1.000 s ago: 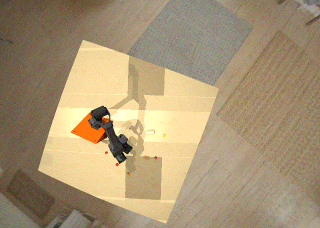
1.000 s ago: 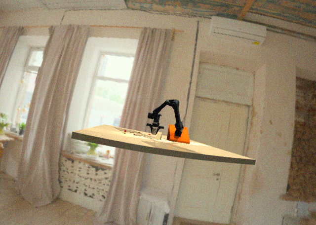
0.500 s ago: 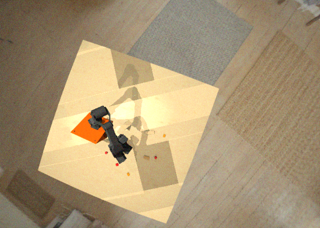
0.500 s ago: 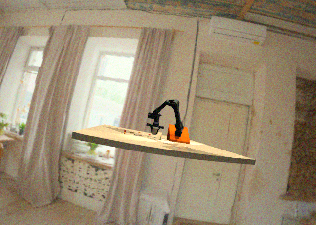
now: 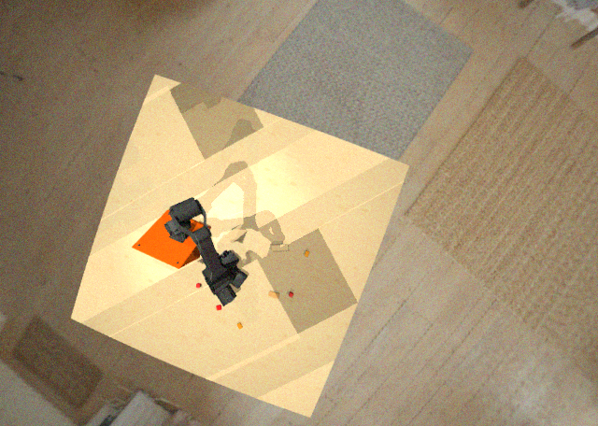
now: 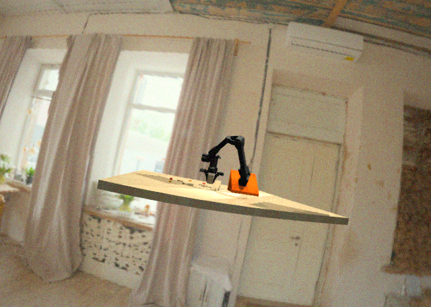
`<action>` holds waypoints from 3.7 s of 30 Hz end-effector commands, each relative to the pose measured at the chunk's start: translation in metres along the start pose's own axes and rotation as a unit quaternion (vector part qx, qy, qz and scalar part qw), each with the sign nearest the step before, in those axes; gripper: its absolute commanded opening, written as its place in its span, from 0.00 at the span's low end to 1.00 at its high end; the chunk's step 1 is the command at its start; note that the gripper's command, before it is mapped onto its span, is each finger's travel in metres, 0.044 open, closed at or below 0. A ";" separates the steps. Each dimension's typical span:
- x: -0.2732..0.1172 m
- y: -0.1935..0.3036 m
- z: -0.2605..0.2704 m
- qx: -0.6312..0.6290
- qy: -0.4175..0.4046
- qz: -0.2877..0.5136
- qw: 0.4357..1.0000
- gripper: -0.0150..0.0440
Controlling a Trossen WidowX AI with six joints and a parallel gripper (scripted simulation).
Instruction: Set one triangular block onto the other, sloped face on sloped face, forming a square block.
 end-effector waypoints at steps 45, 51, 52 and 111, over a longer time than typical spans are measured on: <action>0.015 0.000 -0.001 -0.001 -0.002 0.000 1.000 0.25; 0.025 0.000 -0.001 -0.001 -0.003 0.000 1.000 0.25; 0.026 0.000 -0.001 -0.002 -0.004 -0.001 1.000 0.25; -0.041 -0.115 -0.018 -0.002 -0.044 0.275 0.960 1.00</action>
Point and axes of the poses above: the point midway between the two fingers, 35 mm back from their tips, its own x axis out along the fingers, its own z axis across the jaws, y = z × x, the point moved 9 cm from there along -x, back along the fingers, and after that the axes turned 9 degrees about -x, right-handed, at the moved point
